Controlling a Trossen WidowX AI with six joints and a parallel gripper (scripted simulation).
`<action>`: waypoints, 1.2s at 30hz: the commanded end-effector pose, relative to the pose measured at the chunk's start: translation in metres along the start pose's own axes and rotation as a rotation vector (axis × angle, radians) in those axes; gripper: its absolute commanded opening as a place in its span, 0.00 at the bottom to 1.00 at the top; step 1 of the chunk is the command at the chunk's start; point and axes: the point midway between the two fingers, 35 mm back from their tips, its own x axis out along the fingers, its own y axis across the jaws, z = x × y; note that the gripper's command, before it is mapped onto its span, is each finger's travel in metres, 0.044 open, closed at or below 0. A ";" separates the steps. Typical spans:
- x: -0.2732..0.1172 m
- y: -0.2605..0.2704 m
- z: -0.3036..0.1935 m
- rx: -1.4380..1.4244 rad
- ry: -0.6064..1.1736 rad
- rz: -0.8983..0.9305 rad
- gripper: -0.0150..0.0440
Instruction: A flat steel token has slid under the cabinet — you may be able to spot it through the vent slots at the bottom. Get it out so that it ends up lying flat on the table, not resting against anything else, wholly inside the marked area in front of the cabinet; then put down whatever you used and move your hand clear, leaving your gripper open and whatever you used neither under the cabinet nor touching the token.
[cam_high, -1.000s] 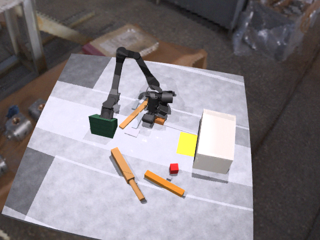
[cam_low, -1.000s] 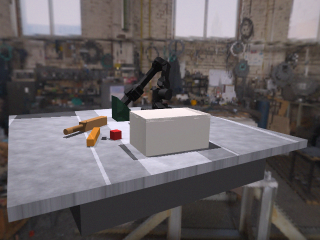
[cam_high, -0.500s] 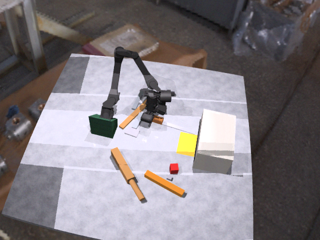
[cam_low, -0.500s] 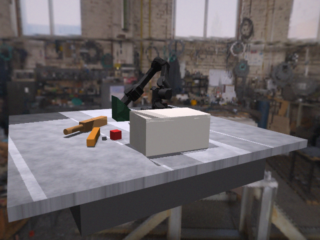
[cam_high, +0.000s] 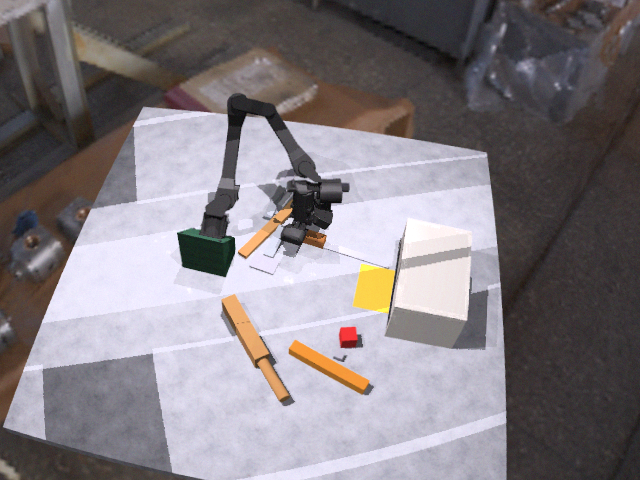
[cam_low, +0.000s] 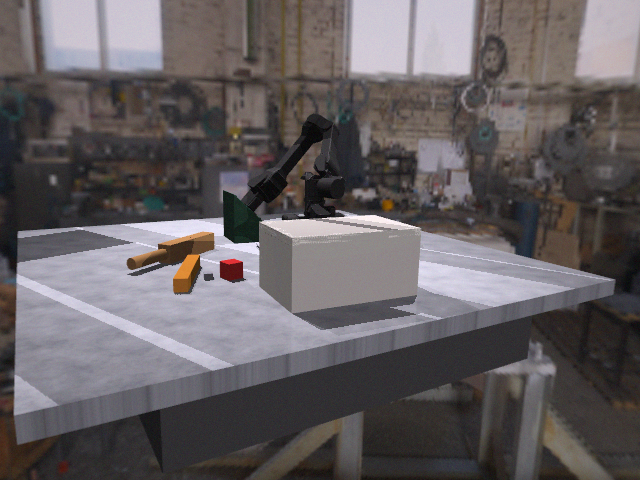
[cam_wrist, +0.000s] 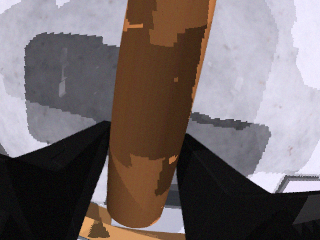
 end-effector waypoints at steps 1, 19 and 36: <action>0.000 0.000 0.000 0.000 0.000 0.000 0.59; 0.002 0.000 -0.002 0.001 0.001 0.000 0.71; 0.001 0.000 0.000 -0.004 0.001 0.000 0.26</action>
